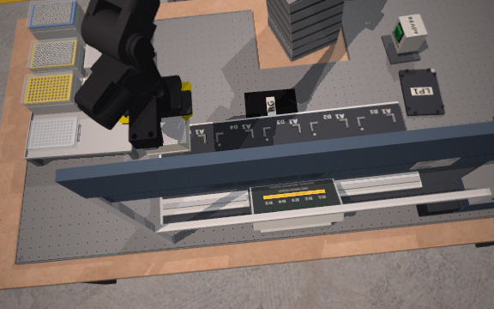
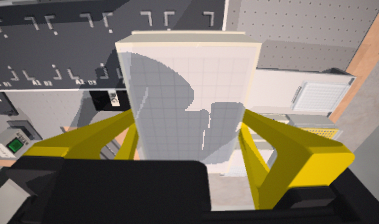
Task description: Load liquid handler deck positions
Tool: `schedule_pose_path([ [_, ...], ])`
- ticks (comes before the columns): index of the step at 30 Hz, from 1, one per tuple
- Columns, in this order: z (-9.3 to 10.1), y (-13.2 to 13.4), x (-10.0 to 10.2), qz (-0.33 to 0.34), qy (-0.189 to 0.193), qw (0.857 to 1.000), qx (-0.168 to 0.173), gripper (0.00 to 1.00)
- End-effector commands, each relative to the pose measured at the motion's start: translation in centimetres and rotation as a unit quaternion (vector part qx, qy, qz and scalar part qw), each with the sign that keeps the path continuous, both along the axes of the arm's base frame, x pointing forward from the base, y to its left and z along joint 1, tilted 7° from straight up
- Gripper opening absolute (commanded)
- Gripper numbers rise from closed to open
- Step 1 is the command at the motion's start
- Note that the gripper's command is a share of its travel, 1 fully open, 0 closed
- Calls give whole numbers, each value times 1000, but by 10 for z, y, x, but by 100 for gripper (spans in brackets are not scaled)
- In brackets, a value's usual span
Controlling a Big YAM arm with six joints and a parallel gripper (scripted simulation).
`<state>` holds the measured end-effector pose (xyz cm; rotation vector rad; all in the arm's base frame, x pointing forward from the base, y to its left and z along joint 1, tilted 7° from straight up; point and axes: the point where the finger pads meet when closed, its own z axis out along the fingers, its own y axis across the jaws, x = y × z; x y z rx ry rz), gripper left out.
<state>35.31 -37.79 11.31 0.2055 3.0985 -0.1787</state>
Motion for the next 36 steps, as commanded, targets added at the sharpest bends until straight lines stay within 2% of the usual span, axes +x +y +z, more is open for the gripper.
schedule_pose_path([
  [1, 22, -16, 19, -2, -20, 1000, -21, 0],
  [5, 22, -15, 20, -2, -20, 1000, -20, 0],
  [6, 21, -10, 12, 0, -19, 1000, -19, 0],
  [7, 21, -10, 12, 0, -19, 1000, -19, 0],
  [8, 22, -15, 21, -1, -20, 1000, -20, 0],
  [24, 21, -16, 25, 1, -25, 999, -25, 0],
  [25, 19, -17, 26, 1, -26, 999, -26, 0],
  [29, -10, -3, 10, 1, -6, 1000, -6, 0],
  [34, -6, -11, 16, 1, -14, 1000, -14, 0],
  [36, -16, -6, 9, 1, -7, 1000, -8, 0],
])
